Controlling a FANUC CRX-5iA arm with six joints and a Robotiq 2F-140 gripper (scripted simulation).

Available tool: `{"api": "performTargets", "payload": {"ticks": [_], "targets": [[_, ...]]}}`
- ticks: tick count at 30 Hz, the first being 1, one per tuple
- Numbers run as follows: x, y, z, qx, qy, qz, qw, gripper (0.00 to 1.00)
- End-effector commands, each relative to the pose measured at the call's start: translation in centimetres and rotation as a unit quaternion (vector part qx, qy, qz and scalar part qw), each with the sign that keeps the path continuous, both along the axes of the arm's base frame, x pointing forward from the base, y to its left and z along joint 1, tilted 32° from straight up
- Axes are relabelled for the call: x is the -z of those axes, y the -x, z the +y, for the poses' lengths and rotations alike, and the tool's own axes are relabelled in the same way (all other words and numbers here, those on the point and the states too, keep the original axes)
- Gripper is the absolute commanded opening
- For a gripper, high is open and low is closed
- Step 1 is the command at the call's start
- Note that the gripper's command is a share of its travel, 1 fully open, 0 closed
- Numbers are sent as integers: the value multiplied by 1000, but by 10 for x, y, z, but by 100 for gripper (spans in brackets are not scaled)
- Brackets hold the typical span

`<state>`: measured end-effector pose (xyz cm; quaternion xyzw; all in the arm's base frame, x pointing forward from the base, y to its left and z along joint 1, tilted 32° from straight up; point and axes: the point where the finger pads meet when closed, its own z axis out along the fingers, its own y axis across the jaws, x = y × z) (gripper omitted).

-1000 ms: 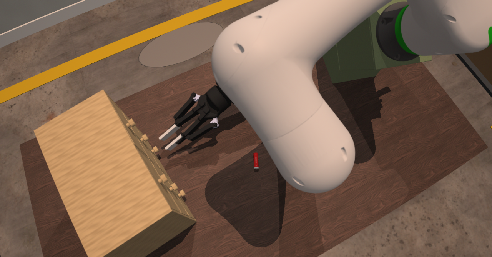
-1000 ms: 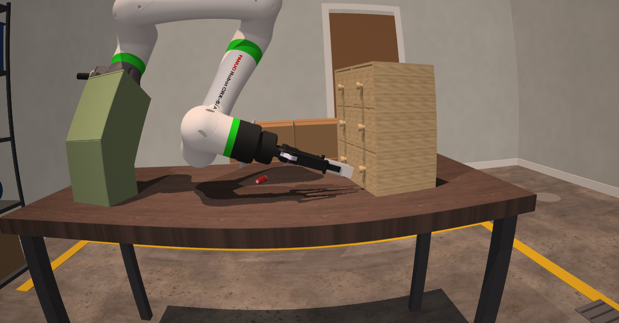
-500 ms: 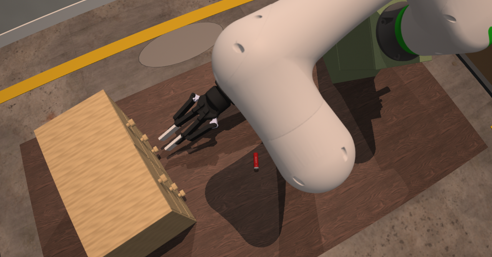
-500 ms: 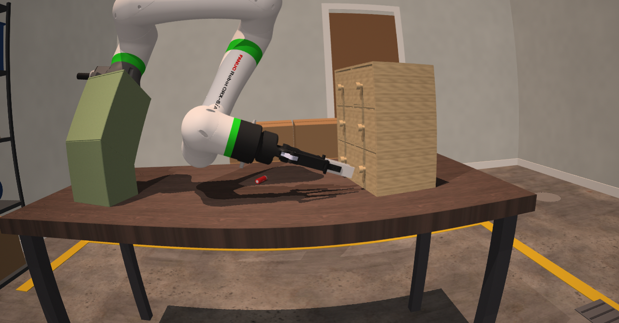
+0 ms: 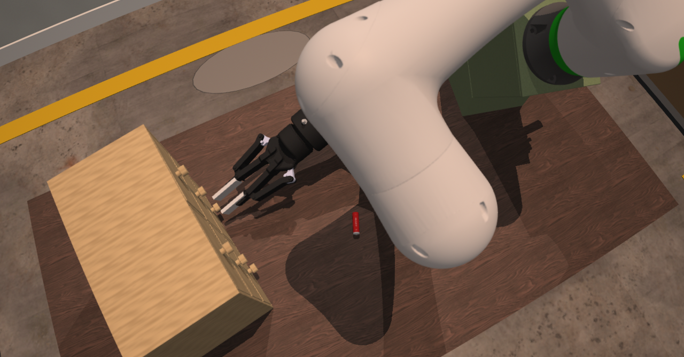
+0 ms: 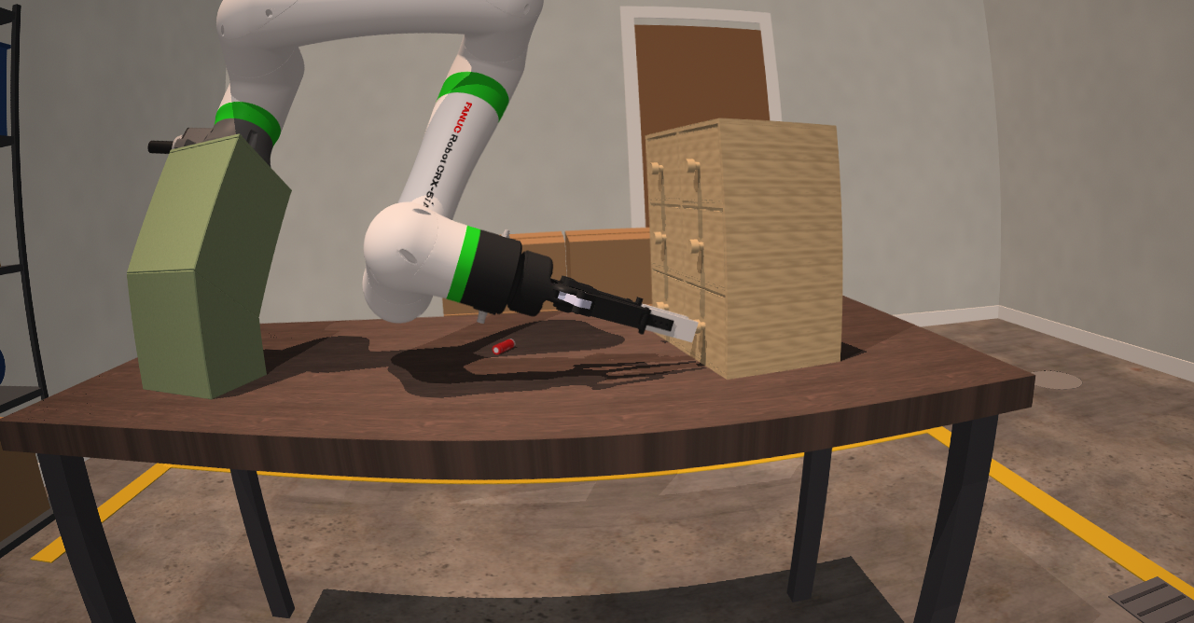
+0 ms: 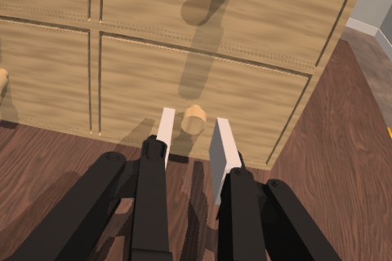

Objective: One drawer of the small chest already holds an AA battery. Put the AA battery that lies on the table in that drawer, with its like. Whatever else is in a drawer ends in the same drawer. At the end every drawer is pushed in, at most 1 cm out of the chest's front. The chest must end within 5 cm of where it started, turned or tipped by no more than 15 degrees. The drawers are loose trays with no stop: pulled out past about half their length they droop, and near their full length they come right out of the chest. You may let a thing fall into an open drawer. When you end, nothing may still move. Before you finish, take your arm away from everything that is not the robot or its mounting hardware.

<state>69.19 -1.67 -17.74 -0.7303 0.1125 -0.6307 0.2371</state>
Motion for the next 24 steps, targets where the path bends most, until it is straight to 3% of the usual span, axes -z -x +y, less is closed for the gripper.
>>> {"api": "performTargets", "payload": {"ticks": [1, 24], "targets": [[-1, -3, 0, 0, 0, 0, 1000, 20], [-3, -14, 0, 0, 0, 0, 1000, 20]]}}
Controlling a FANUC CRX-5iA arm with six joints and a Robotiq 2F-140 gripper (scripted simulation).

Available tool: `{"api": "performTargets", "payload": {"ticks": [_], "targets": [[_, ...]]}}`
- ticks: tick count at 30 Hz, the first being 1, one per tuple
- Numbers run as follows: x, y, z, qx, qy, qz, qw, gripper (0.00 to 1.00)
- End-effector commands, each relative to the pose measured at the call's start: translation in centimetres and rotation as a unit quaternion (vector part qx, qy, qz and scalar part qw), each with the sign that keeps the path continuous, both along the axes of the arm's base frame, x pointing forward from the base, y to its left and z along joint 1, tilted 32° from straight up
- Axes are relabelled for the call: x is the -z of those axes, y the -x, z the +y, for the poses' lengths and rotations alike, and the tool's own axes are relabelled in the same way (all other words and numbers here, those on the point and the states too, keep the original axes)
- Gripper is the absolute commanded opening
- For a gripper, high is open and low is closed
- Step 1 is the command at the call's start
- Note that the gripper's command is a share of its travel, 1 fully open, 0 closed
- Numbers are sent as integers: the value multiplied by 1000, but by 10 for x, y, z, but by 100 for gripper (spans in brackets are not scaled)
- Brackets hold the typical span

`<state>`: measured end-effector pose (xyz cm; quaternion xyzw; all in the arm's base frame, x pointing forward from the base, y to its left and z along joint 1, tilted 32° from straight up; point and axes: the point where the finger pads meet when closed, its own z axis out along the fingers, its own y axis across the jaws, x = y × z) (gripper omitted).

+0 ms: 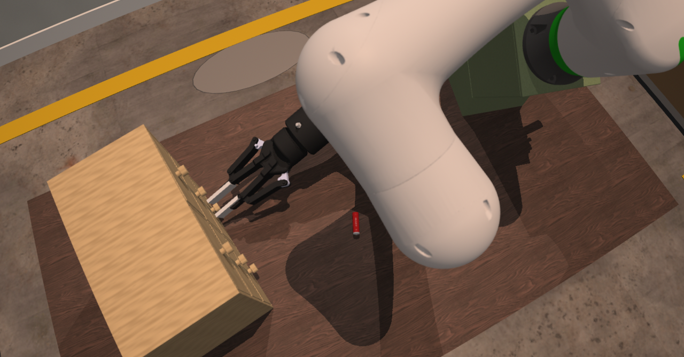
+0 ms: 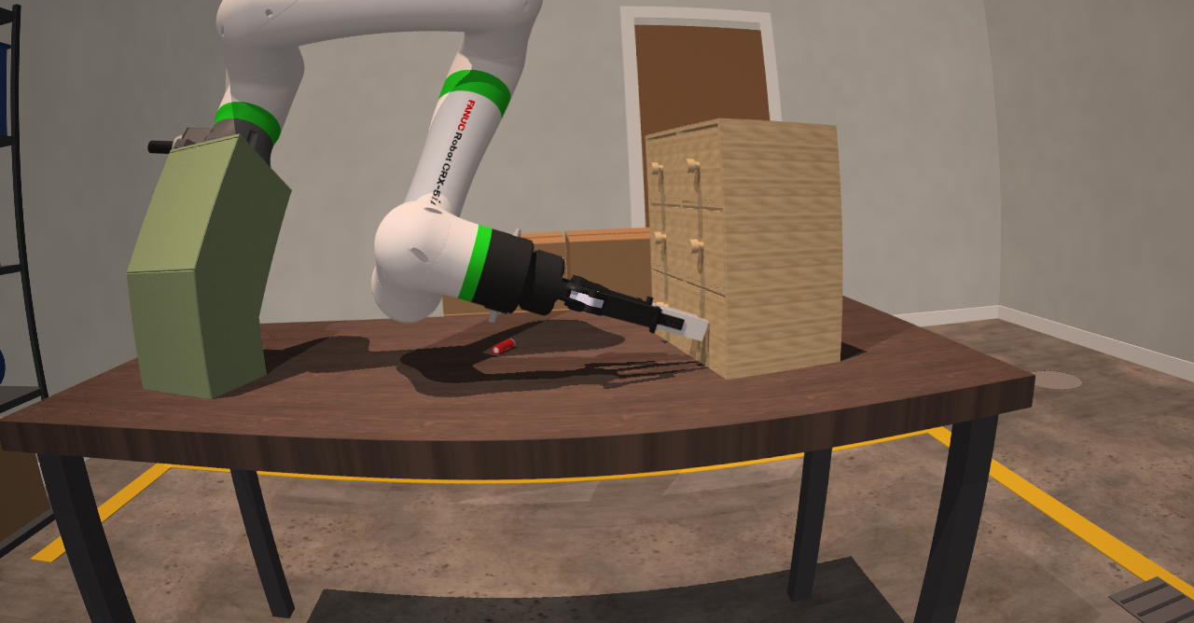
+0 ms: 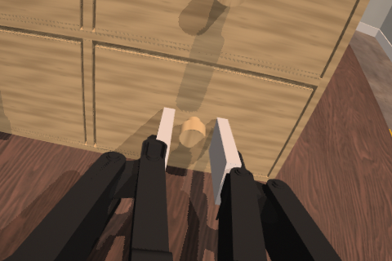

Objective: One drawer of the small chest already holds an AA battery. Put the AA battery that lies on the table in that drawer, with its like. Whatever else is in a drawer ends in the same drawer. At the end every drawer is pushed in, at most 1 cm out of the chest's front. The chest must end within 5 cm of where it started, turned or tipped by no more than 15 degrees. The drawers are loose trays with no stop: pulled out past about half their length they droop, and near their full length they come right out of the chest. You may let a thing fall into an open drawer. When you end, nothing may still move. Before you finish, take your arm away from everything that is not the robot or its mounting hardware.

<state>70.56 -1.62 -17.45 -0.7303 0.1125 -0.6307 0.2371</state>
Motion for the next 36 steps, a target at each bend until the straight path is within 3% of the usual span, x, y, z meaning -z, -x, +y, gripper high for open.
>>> {"api": "performTargets", "payload": {"ticks": [1, 14, 15, 36], "targets": [[0, 0, 0, 0, 0, 0, 1000, 20], [0, 0, 0, 0, 0, 0, 1000, 20], [0, 0, 0, 0, 0, 0, 1000, 8], [0, 0, 0, 0, 0, 0, 1000, 8]]}}
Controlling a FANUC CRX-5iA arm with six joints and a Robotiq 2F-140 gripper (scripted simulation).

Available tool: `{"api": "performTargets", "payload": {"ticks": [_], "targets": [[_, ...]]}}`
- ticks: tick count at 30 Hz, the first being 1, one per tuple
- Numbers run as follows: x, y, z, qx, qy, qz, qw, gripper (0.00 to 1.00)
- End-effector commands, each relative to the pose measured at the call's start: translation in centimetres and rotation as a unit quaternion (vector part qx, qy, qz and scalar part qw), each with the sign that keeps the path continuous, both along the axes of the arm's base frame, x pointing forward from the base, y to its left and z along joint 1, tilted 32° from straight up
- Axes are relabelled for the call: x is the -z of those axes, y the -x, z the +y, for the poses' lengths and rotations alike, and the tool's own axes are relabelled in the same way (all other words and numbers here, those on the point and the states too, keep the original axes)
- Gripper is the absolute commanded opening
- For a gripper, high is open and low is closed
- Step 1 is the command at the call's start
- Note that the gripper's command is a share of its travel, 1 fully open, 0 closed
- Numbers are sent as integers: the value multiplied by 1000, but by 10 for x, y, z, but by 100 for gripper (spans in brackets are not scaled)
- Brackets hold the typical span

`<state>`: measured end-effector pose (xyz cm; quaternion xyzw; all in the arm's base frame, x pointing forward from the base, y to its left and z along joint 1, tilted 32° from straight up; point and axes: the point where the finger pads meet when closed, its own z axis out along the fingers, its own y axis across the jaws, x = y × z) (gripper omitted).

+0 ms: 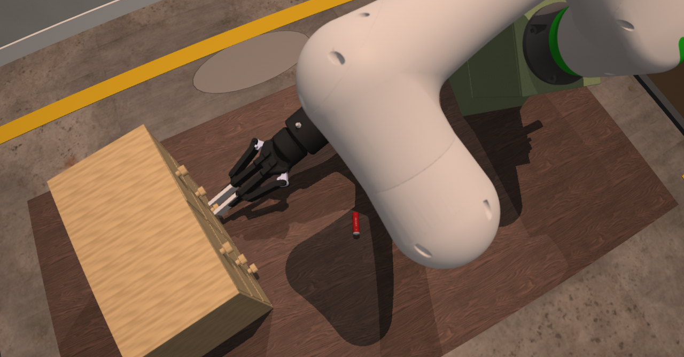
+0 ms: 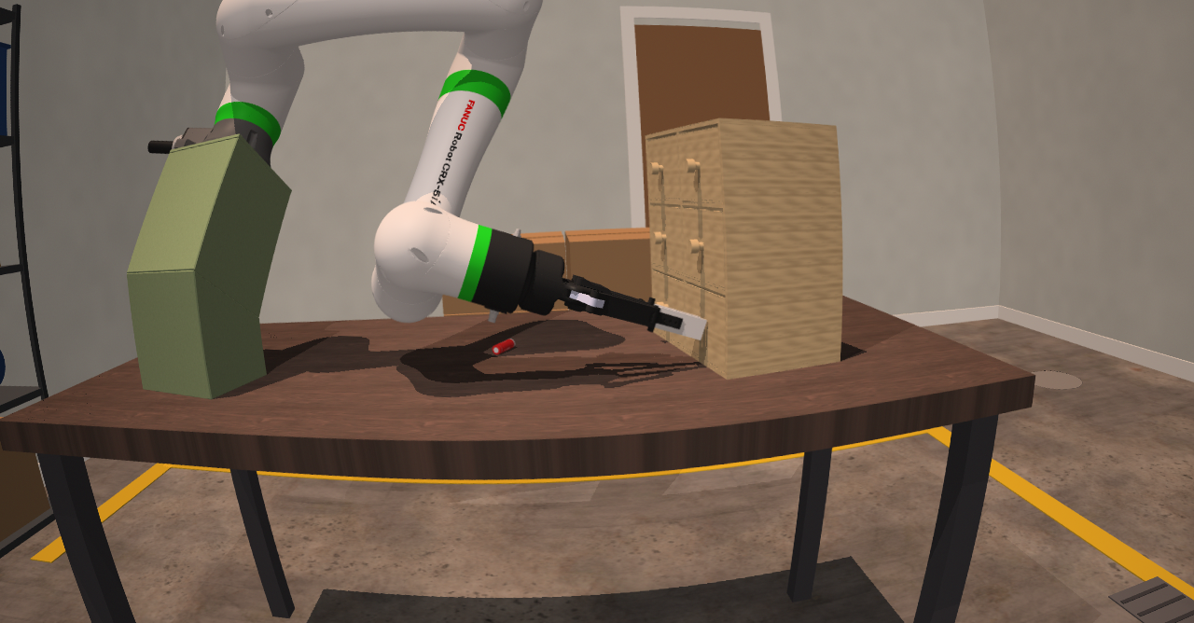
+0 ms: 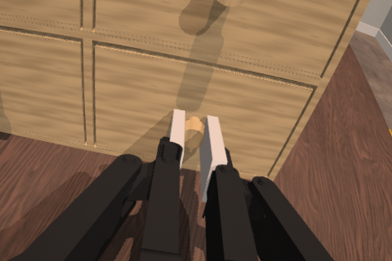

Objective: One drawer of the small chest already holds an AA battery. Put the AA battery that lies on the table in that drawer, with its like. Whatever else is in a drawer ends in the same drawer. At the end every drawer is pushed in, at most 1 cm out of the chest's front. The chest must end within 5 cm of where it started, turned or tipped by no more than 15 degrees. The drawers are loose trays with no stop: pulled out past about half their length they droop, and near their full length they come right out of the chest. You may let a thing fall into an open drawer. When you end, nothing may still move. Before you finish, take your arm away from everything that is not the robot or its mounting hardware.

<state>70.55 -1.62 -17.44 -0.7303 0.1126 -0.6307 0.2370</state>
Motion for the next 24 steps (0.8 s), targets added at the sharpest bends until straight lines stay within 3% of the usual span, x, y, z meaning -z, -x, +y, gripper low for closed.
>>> {"api": "performTargets", "payload": {"ticks": [1, 24], "targets": [[0, 0, 0, 0, 0, 0, 1000, 8], [2, 9, 0, 0, 0, 0, 1000, 8]]}}
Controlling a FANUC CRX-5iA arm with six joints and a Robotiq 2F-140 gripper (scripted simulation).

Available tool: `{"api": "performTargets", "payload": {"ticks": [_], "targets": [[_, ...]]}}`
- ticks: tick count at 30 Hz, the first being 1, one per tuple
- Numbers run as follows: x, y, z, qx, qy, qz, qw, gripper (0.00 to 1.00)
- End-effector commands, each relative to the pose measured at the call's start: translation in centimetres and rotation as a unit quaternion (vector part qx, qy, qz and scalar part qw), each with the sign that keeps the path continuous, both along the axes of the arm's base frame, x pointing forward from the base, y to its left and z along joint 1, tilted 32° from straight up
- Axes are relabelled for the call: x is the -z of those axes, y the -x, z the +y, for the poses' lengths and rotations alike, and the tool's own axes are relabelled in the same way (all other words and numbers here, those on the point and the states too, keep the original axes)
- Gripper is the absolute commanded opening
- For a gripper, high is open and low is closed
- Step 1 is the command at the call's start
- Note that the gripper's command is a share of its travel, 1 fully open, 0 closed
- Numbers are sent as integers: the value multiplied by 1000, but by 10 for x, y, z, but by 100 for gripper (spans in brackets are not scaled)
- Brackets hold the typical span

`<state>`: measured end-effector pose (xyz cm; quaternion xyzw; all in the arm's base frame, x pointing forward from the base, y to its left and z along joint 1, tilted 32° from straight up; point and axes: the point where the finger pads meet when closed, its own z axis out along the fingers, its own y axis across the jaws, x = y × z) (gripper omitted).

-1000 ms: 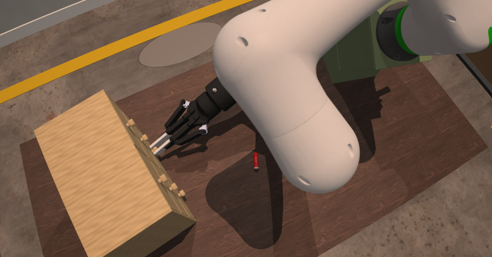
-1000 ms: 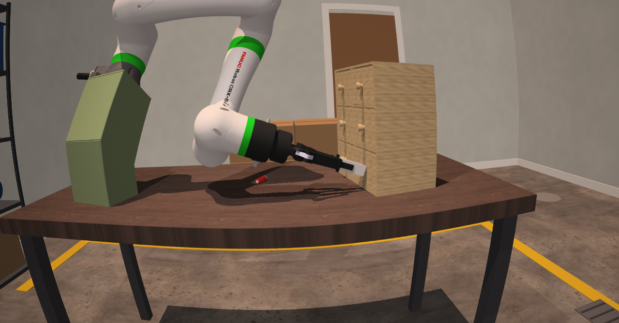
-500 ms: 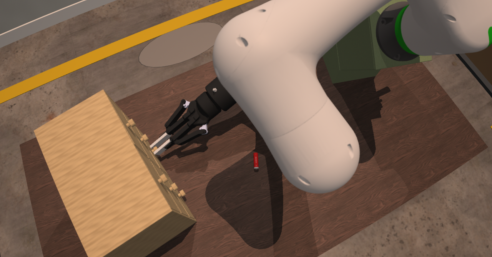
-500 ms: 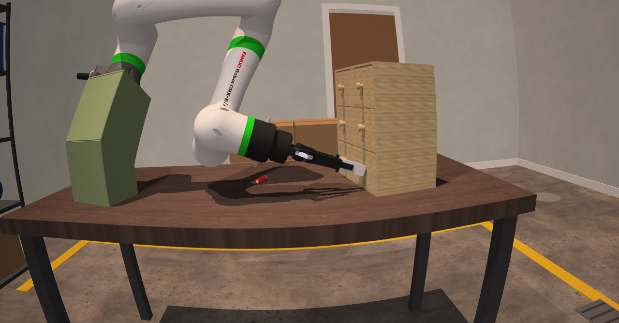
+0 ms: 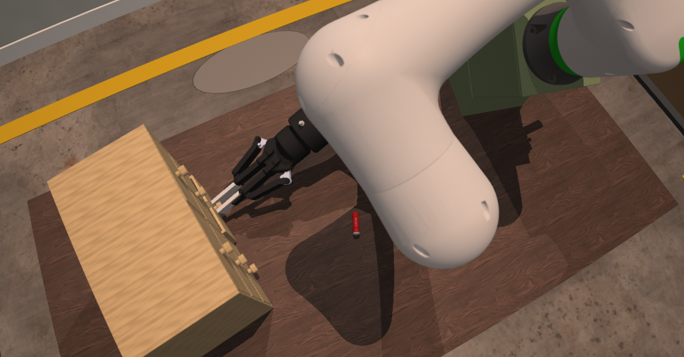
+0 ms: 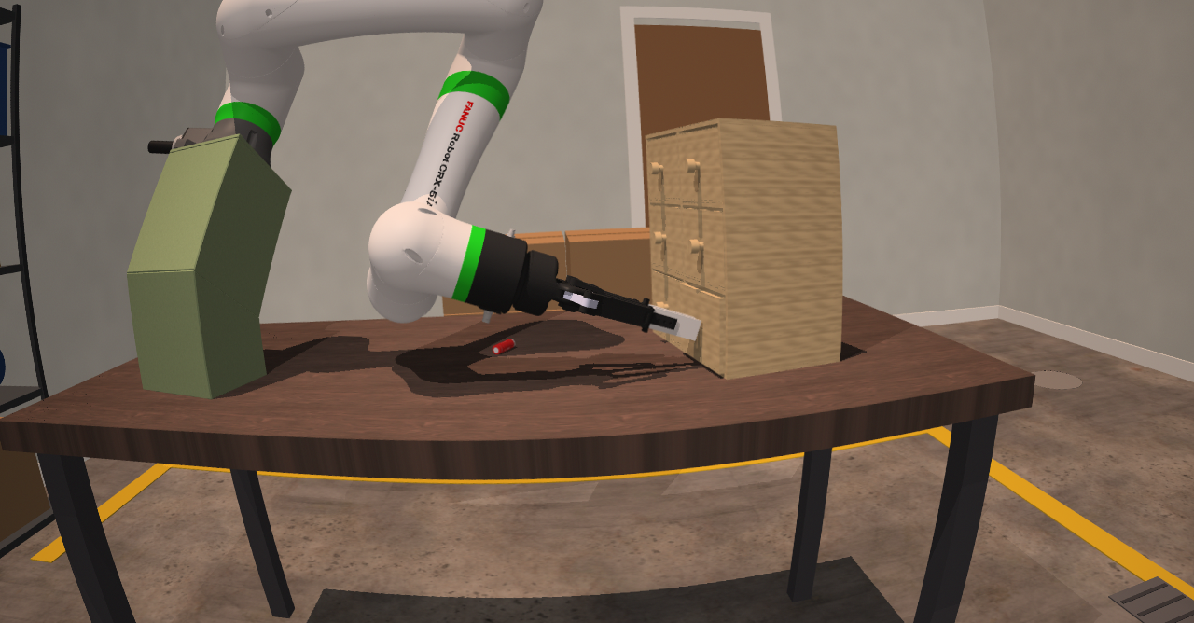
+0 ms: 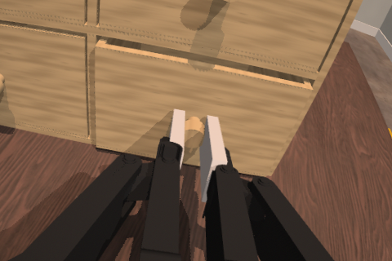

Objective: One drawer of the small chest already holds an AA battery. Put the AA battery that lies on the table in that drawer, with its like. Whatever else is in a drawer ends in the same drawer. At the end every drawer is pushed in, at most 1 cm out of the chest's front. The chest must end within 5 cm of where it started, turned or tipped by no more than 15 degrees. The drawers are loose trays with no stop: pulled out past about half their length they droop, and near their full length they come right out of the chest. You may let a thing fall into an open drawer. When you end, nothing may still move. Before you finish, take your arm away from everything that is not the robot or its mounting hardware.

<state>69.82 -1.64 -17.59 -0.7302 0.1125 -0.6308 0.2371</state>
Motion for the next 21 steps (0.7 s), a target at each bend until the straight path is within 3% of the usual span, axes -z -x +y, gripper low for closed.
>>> {"api": "performTargets", "payload": {"ticks": [1, 21], "targets": [[1, 3, 0, 0, 0, 0, 1000, 8], [5, 23, -1, 0, 0, 0, 1000, 8]]}}
